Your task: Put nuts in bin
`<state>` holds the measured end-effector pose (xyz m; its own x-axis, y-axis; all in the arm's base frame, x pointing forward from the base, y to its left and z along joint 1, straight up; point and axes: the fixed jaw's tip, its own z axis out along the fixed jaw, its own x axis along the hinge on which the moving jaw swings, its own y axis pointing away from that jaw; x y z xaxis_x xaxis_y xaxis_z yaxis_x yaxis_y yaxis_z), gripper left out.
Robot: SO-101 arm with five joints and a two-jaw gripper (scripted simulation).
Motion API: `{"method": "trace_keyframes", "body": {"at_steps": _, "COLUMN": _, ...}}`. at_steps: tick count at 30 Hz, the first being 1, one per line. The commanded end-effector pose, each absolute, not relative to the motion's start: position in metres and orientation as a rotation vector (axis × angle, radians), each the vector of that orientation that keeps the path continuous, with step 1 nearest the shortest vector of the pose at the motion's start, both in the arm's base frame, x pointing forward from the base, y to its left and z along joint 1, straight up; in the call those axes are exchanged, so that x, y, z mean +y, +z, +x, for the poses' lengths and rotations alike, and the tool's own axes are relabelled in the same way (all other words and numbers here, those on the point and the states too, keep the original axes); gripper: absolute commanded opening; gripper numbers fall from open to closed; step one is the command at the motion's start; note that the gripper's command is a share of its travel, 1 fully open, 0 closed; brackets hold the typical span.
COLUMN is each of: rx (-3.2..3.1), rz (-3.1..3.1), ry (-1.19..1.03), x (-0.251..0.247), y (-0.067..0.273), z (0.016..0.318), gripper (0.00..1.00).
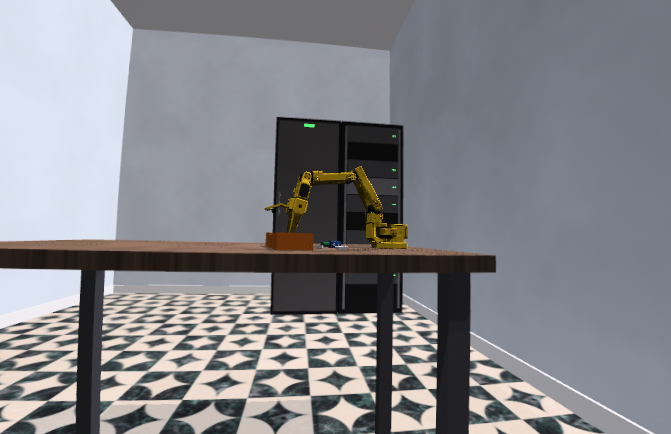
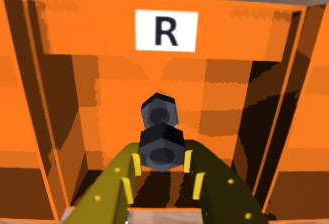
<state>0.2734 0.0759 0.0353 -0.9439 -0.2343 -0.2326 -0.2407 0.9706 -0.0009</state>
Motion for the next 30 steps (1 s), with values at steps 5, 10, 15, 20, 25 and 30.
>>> {"method": "trace_keyframes", "body": {"at_steps": 5, "rx": 2.806, "rz": -0.340, "ry": 0.058, "x": 0.0795, "y": 0.0538, "z": 0.2801, "gripper": 0.00}}
{"method": "trace_keyframes", "body": {"at_steps": 10, "rx": 2.806, "rz": -0.340, "ry": 0.058, "x": 0.0795, "y": 0.0537, "z": 0.2801, "gripper": 0.00}}
{"method": "trace_keyframes", "body": {"at_steps": 15, "rx": 2.806, "rz": -0.340, "ry": 0.058, "x": 0.0796, "y": 0.0512, "z": 0.2802, "gripper": 0.00}}
{"method": "trace_keyframes", "body": {"at_steps": 20, "rx": 2.806, "rz": -0.340, "ry": 0.058, "x": 0.0796, "y": 0.0482, "z": 0.2803, "gripper": 0.00}}
{"method": "trace_keyframes", "body": {"at_steps": 25, "rx": 2.806, "rz": -0.340, "ry": 0.058, "x": 0.0796, "y": 0.0478, "z": 0.2803, "gripper": 0.00}}
{"method": "trace_keyframes", "body": {"at_steps": 30, "rx": 2.806, "rz": -0.340, "ry": 0.058, "x": 0.0796, "y": 0.0466, "z": 0.2804, "gripper": 0.00}}
